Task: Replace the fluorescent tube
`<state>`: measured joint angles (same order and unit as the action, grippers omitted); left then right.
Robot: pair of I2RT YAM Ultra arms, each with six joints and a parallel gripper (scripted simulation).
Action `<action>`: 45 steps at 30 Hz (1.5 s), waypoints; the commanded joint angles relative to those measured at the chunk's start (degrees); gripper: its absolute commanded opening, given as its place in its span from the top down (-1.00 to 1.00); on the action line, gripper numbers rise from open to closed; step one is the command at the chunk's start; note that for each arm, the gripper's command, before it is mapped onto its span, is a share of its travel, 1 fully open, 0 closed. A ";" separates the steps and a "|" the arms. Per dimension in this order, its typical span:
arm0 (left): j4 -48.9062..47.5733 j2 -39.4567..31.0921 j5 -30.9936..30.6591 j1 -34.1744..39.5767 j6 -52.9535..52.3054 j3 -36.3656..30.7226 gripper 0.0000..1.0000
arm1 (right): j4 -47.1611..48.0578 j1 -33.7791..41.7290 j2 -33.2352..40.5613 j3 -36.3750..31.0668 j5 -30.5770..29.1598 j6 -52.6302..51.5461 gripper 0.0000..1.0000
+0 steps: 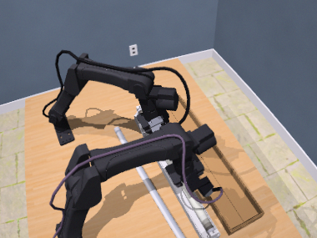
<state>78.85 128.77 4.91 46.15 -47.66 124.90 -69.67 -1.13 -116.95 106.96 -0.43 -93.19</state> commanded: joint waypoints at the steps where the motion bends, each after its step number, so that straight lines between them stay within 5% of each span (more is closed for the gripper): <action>1: 1.11 -0.65 -0.01 0.17 0.20 1.58 0.02 | -0.52 -0.04 0.15 1.85 0.09 -0.16 0.02; 14: 0.78 0.09 -0.05 0.27 0.02 2.13 0.02 | -0.52 -0.05 0.09 1.85 0.09 -0.15 0.02; 34: -24.52 -20.09 -2.71 -13.96 16.86 -16.00 0.02 | 21.13 0.13 17.43 -10.58 -1.02 31.79 0.02; 35: -23.62 -17.24 -3.41 -10.57 15.35 -18.42 0.02 | 20.58 -0.48 15.23 -12.72 0.42 29.43 0.02; 45: -37.97 -32.91 -3.47 -21.72 24.24 -27.93 0.02 | 31.69 0.72 27.31 -18.00 -1.05 45.78 0.02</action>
<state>48.23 100.73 2.68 26.85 -28.29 99.13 -43.59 -0.62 -93.86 89.54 -0.43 -55.77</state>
